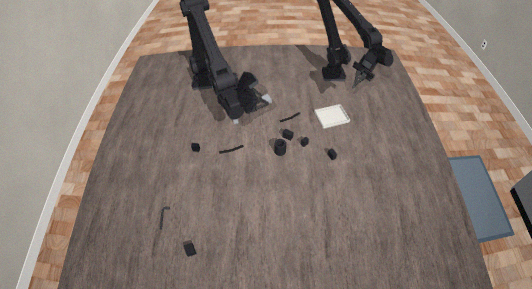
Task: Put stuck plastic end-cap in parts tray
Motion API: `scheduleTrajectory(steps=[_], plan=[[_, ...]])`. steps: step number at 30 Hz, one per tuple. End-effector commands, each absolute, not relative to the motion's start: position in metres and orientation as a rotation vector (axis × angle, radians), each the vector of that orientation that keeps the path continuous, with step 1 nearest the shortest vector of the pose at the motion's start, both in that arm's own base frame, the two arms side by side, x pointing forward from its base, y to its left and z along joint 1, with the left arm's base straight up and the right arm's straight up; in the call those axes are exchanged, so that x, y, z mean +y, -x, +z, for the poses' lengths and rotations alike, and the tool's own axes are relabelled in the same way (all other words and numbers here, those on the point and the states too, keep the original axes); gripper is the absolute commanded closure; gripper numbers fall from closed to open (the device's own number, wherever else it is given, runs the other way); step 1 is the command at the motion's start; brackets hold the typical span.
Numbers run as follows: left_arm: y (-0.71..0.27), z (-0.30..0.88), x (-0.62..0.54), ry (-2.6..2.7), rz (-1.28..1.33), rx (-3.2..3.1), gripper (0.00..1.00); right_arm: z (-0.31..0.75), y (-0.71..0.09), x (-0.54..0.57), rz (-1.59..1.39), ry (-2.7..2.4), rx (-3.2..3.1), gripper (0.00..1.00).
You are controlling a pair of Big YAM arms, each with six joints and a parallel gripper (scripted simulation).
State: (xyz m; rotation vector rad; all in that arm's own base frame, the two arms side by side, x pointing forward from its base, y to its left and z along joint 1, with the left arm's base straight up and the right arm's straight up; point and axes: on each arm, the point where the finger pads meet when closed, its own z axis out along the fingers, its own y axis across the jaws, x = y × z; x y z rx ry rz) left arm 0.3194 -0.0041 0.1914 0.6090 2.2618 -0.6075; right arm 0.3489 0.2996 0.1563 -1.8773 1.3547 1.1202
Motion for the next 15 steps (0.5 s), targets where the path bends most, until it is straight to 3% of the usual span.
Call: scheduleTrajectory(steps=[1, 15], plan=[[-0.309, 0.241, 0.020, -0.890, -0.497, 2.157, 1.00, 0.167, -0.364, 0.308, 1.093, 1.886, 1.314, 0.72], [-0.258, 0.282, 0.037, -1.100, -0.426, 2.056, 1.00, 0.167, -0.364, 0.308, 1.093, 1.886, 1.314, 0.72]])
